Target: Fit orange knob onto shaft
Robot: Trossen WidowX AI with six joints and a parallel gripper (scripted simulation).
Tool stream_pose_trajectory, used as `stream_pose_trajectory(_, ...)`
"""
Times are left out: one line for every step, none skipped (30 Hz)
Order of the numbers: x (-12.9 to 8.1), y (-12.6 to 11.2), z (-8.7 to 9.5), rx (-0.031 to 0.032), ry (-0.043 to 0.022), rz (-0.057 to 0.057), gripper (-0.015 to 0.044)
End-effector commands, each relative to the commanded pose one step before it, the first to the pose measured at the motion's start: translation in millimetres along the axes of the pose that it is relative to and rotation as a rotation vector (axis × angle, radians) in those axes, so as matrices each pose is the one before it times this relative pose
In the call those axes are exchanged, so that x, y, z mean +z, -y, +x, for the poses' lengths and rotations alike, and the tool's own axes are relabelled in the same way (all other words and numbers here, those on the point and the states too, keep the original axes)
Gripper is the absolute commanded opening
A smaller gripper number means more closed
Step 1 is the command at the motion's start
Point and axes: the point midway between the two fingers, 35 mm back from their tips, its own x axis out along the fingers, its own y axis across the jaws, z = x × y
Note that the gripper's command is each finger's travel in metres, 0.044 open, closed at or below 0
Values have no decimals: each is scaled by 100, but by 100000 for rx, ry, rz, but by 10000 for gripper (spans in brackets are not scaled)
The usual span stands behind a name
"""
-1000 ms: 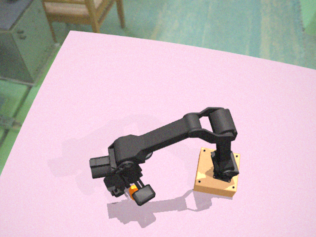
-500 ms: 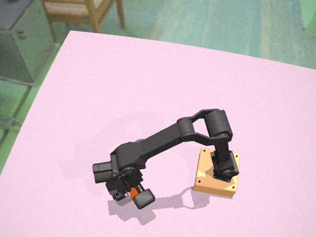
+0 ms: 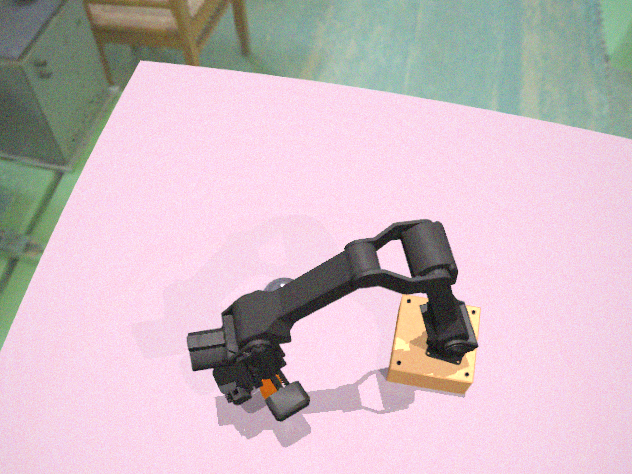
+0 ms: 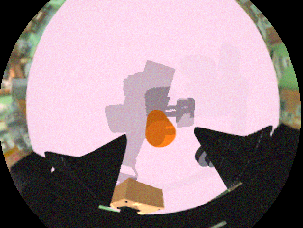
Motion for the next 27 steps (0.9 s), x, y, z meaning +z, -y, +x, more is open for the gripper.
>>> stream_pose_trajectory(-142, 11, 982, -143, -776, 328, 440)
stream_pose_trajectory(8, 1, 162, 0, 0, 0, 440)
stream_pose_trajectory(7, 1, 162, 0, 0, 0, 440)
stream_pose_trajectory(6, 1, 162, 0, 0, 0, 440)
stream_pose_trajectory(5, 0, 162, 0, 0, 0, 440)
stream_pose_trajectory(4, 0, 161, 0, -1, 0, 440)
stream_pose_trajectory(3, 0, 161, 0, -1, 0, 440)
stream_pose_trajectory(3, -1, 161, 0, -1, 0, 440)
stream_pose_trajectory(2, -1, 161, 1, -1, 0, 440)
stream_pose_trajectory(1, -1, 161, 1, -1, 0, 440)
stream_pose_trajectory(0, -2, 161, 1, -1, 0, 440)
stream_pose_trajectory(-1, -2, 160, 1, -1, 0, 440)
stream_pose_trajectory(-2, -2, 160, 1, -1, 0, 440)
stream_pose_trajectory(-3, -3, 160, 1, -1, 0, 440)
stream_pose_trajectory(-3, -3, 160, 1, -1, 0, 440)
stream_pose_trajectory(-4, -3, 159, 1, -1, 0, 440)
stream_pose_trajectory(-5, -4, 159, 1, -2, 0, 440)
stream_pose_trajectory(-6, -4, 159, 1, -2, 0, 440)
stream_pose_trajectory(-7, -5, 159, 1, -2, 0, 440)
stream_pose_trajectory(-8, -5, 159, 1, -2, 0, 440)
stream_pose_trajectory(-9, -5, 158, 1, -2, 0, 440)
stream_pose_trajectory(-9, -6, 158, 1, -2, 0, 440)
stream_pose_trajectory(-10, -6, 158, 1, -2, 0, 440)
stream_pose_trajectory(-11, -6, 158, 1, -2, 0, 440)
stream_pose_trajectory(-12, -6, 157, 1, -2, 0, 440)
stream_pose_trajectory(-13, -7, 157, 1, -2, 0, 440)
stream_pose_trajectory(-14, -7, 157, 1, -2, 0, 440)
